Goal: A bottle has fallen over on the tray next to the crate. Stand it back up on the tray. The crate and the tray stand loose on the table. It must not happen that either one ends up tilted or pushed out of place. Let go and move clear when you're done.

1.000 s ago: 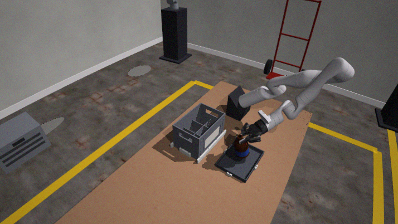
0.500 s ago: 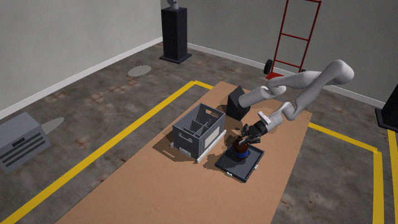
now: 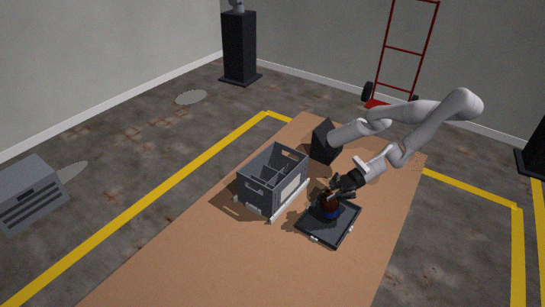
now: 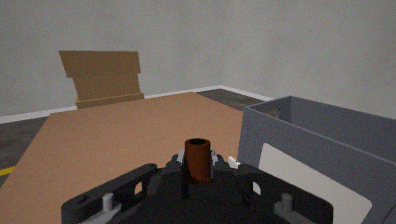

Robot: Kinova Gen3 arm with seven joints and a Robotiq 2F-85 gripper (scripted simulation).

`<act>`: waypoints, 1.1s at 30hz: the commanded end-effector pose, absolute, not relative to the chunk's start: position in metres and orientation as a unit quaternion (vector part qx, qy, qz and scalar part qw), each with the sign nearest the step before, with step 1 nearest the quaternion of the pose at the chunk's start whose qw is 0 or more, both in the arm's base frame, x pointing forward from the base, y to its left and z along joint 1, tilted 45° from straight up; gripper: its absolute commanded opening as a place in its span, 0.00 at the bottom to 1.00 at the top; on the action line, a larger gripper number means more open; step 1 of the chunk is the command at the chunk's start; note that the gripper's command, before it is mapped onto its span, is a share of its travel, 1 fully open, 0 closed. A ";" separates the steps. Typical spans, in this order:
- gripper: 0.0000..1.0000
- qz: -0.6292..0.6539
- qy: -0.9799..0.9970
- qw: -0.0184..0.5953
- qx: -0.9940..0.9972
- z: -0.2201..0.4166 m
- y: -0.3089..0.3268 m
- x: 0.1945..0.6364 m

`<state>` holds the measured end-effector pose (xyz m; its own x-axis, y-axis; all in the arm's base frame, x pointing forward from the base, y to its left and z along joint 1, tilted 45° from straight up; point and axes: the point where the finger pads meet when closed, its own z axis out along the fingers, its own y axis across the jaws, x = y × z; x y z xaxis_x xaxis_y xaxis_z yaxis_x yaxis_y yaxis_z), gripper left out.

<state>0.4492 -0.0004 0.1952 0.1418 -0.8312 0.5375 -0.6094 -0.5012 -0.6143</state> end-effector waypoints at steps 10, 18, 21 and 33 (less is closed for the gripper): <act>0.00 -0.440 0.483 0.124 -0.747 0.183 0.010 0.451; 0.00 -0.440 0.483 0.124 -0.747 0.178 0.015 0.451; 0.00 -0.440 0.483 0.124 -0.747 0.176 0.017 0.452; 0.00 -0.441 0.483 0.124 -0.747 0.170 0.023 0.453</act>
